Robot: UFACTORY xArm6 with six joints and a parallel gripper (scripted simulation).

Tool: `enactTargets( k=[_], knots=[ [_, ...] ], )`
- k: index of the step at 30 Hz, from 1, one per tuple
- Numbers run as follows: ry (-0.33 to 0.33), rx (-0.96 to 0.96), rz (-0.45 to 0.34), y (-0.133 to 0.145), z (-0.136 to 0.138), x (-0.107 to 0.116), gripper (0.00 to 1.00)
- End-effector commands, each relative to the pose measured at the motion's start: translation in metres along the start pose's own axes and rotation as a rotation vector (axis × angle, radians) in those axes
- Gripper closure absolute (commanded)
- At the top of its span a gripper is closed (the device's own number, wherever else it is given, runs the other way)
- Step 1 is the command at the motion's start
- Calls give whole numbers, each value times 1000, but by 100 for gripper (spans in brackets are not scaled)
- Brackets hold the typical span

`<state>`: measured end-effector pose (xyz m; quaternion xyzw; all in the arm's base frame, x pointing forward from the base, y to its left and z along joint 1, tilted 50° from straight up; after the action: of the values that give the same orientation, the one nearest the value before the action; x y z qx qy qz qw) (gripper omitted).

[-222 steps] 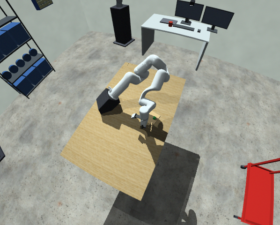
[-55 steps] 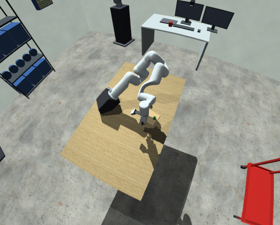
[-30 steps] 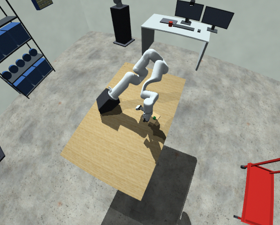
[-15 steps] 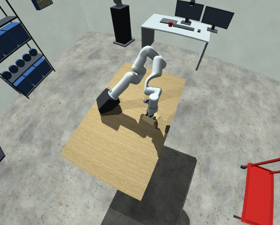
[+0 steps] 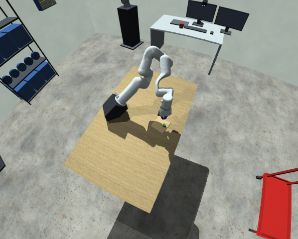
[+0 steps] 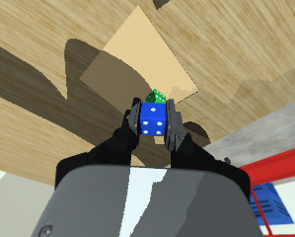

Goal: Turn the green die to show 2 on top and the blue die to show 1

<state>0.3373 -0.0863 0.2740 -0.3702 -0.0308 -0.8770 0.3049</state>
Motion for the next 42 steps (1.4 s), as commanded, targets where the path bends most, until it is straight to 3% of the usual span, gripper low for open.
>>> enactTargets(
  k=[1, 24, 38, 42],
  knots=[
    [-13, -166, -17, -20, 14, 1, 79],
    [37, -774, 4, -94, 46, 4, 79],
    [43, -837, 13, -101, 48, 5, 79],
    [54, -839, 62, -99, 44, 3, 79]
  ],
)
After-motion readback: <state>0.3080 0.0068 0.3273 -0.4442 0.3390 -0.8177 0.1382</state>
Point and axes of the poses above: the point where the finger pads meet when closed, its own x axis back along the fingers, its own z axis across the jaws, y = z × x, the point moved 7 cm from there along x, back along the fingers, and after that the axes turned 3 degrees about -x, right-handed, at the moved point
